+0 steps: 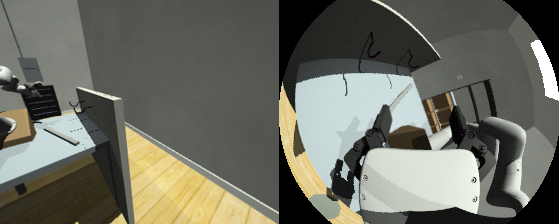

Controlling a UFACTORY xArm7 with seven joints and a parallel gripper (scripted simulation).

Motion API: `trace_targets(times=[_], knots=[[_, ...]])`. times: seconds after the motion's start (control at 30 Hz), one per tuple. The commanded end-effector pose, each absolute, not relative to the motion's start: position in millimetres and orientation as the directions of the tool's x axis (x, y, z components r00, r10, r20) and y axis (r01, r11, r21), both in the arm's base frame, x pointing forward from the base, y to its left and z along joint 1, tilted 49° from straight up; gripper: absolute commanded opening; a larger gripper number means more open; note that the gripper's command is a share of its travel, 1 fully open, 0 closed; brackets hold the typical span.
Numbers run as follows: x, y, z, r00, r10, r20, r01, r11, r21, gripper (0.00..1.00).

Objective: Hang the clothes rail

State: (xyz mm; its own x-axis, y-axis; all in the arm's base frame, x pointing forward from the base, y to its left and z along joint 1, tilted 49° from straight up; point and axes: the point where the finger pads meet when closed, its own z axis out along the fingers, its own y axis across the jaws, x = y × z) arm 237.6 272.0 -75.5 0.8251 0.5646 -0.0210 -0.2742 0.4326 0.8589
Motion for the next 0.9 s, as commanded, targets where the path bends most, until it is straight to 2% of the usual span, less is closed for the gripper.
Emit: trace_targets(times=[0.0,0.53,0.87], knots=[[238,274,-74,0.825,0.565,-0.017,-0.276,0.428,0.861,1.0],[238,274,-74,0.825,0.565,-0.017,-0.276,0.428,0.861,1.0],[268,261,-57,0.9,0.436,0.003,-0.151,0.305,0.94,1.0]])
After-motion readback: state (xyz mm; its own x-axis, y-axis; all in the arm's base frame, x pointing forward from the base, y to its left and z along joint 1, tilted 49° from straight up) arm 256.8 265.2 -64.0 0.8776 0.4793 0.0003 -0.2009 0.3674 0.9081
